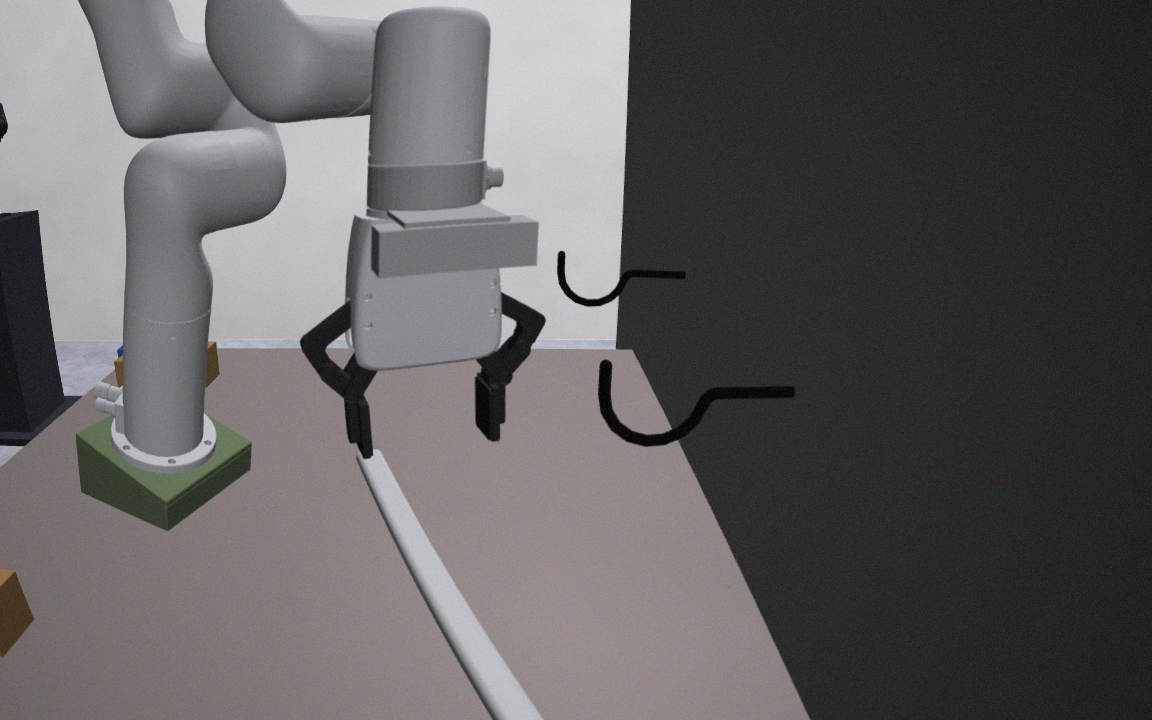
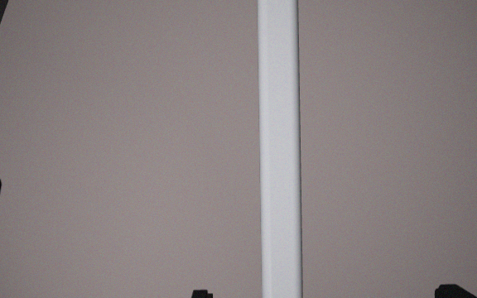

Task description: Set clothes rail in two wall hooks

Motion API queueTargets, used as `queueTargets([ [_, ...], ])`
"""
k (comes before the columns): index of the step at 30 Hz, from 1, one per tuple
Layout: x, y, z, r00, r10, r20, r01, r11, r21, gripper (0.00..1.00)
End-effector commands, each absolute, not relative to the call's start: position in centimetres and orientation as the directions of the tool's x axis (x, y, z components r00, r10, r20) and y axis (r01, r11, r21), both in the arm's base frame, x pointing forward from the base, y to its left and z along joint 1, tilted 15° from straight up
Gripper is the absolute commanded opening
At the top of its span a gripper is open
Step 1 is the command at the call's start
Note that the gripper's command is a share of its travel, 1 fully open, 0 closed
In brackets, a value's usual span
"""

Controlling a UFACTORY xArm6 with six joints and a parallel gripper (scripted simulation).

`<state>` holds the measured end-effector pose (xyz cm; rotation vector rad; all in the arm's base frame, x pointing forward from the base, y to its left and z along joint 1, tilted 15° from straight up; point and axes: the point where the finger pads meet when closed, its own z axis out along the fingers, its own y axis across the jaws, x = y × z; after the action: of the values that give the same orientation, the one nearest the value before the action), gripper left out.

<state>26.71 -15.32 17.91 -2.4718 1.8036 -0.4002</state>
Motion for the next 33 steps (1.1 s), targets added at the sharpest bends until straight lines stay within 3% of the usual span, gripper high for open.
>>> queueTargets([
  [1,27.0,-15.5,17.3,0.283,-0.942,0.178,-0.928,-0.316,-0.198,1.0],
  [33,28.1,-16.0,12.8,0.283,-0.942,0.178,-0.928,-0.316,-0.198,1.0],
])
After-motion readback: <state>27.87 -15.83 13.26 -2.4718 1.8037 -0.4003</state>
